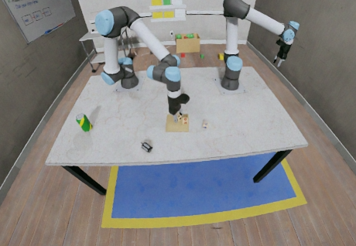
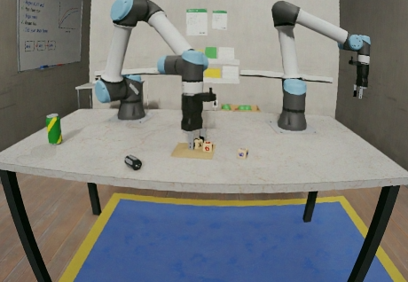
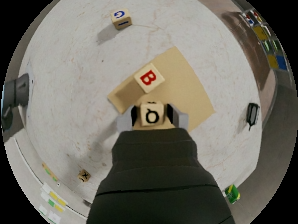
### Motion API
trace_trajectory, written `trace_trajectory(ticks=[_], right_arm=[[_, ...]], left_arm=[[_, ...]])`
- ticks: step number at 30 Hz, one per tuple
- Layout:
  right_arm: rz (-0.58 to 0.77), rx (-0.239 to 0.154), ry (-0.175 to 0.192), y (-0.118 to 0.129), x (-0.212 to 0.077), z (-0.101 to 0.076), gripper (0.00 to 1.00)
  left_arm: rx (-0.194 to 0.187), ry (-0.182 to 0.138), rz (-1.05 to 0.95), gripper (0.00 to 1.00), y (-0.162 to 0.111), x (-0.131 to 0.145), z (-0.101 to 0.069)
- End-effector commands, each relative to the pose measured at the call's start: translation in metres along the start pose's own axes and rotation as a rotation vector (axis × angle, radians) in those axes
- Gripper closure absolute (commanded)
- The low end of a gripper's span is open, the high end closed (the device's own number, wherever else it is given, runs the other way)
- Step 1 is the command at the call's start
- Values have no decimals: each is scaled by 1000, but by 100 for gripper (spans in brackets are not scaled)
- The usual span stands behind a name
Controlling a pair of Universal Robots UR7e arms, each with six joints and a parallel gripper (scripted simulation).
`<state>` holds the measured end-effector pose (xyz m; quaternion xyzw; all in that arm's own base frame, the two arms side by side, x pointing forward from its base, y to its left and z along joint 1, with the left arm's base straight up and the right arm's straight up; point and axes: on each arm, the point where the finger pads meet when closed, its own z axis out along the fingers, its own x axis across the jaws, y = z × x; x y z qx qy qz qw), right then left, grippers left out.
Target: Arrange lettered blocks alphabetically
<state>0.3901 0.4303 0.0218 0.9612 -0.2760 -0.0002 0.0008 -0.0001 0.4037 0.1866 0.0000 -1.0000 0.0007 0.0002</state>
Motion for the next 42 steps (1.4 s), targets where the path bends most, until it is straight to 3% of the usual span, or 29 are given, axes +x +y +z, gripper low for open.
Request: trace_trajectory(ticks=[1, 10, 11, 27, 28, 42], right_arm=[[0, 2, 0, 0, 0, -1, 0], [0, 2, 0, 0, 0, -1, 0], [0, 2, 0, 0, 0, -1, 13], [0, 2, 0, 0, 0, -1, 13], [0, 2, 0, 0, 0, -1, 43], [0, 2, 0, 0, 0, -1, 43]], left_arm=[[-1, 0, 0, 0, 0, 0, 0], [-1, 0, 0, 0, 0, 0, 0], [-1, 0, 0, 0, 0, 0, 0], [-1, 0, 0, 0, 0, 0, 0], [-1, 0, 0, 0, 0, 0, 0], [-1, 0, 0, 0, 0, 0, 0]])
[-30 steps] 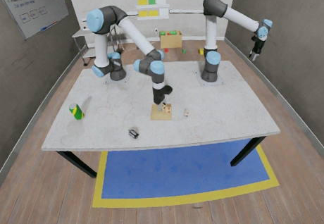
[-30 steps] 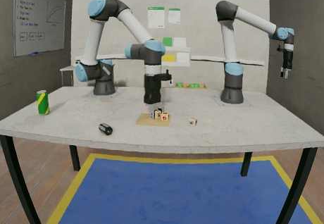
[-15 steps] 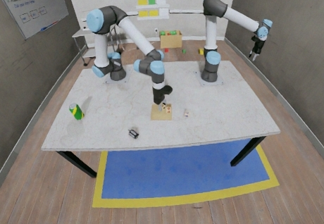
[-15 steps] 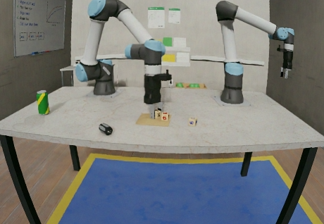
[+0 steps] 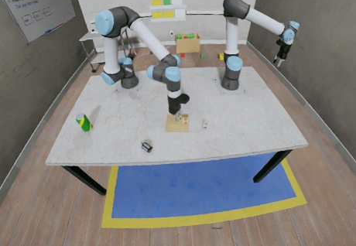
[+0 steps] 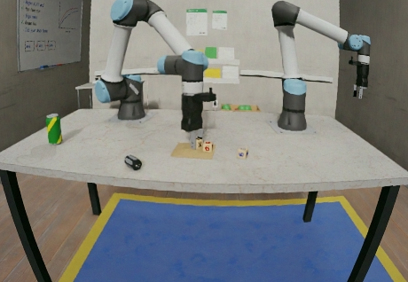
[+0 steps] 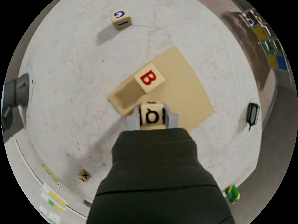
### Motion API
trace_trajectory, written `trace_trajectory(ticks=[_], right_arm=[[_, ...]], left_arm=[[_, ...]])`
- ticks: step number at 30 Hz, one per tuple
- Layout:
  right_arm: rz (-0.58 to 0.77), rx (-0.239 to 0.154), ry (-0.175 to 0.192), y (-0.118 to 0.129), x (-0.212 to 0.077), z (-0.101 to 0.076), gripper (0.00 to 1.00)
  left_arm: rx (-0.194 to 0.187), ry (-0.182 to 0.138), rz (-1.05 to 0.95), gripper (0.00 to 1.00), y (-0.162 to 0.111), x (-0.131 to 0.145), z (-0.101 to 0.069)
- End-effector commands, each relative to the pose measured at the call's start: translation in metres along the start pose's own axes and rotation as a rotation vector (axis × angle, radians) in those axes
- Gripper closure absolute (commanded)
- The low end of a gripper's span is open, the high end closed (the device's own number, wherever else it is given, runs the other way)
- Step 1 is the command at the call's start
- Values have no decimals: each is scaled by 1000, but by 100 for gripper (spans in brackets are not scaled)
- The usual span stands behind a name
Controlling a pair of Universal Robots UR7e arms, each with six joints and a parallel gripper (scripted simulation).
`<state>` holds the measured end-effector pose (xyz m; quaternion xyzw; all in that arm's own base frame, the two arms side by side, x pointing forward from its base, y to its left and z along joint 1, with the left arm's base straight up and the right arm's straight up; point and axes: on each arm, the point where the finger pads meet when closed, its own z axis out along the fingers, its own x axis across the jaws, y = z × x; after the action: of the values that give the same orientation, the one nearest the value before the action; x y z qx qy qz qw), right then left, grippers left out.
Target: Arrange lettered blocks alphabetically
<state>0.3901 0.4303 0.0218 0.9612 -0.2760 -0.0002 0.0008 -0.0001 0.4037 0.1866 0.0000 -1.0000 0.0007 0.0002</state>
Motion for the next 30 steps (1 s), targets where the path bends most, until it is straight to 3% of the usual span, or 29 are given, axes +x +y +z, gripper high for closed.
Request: trace_trajectory(ticks=[1, 21, 26, 30], right_arm=[[0, 2, 0, 0, 0, -1, 43], [0, 2, 0, 0, 0, -1, 43], [0, 2, 0, 0, 0, -7, 43], [0, 2, 0, 0, 0, -28, 43]], left_arm=[[-1, 0, 0, 0, 0, 0, 0], [-1, 0, 0, 0, 0, 0, 0], [-1, 0, 0, 0, 0, 0, 0], [-1, 0, 0, 0, 0, 0, 0]])
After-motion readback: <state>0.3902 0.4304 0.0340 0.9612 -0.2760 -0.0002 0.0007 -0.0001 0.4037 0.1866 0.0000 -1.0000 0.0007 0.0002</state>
